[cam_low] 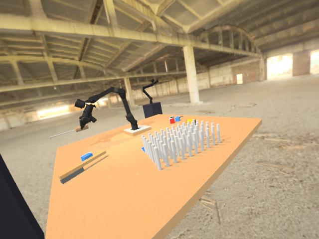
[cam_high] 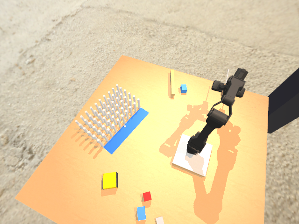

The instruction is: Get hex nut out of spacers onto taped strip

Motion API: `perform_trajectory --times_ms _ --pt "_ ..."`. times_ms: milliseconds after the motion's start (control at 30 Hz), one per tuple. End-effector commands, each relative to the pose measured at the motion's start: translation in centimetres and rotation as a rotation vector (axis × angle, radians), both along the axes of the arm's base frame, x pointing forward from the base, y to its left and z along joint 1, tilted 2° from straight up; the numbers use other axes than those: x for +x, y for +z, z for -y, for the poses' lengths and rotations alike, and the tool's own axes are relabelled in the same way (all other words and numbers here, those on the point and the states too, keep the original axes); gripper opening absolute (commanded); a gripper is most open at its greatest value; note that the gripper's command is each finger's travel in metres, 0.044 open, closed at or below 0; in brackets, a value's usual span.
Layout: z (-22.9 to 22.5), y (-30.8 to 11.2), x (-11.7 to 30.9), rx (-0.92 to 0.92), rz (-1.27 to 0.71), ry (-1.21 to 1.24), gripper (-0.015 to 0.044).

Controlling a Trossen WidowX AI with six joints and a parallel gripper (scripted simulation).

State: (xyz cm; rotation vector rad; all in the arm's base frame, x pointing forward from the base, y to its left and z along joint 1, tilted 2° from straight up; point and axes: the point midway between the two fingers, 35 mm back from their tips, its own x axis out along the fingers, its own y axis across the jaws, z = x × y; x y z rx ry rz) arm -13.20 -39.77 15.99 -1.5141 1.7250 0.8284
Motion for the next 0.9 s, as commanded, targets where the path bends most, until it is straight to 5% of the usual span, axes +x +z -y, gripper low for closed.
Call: perform_trajectory --times_ms 0,867 --pt "0.2 -0.7 0.0 0.005 0.008 -0.003 0.0000" --pt "0.6 -3.3 -0.2 0.004 0.008 -0.003 0.0000"
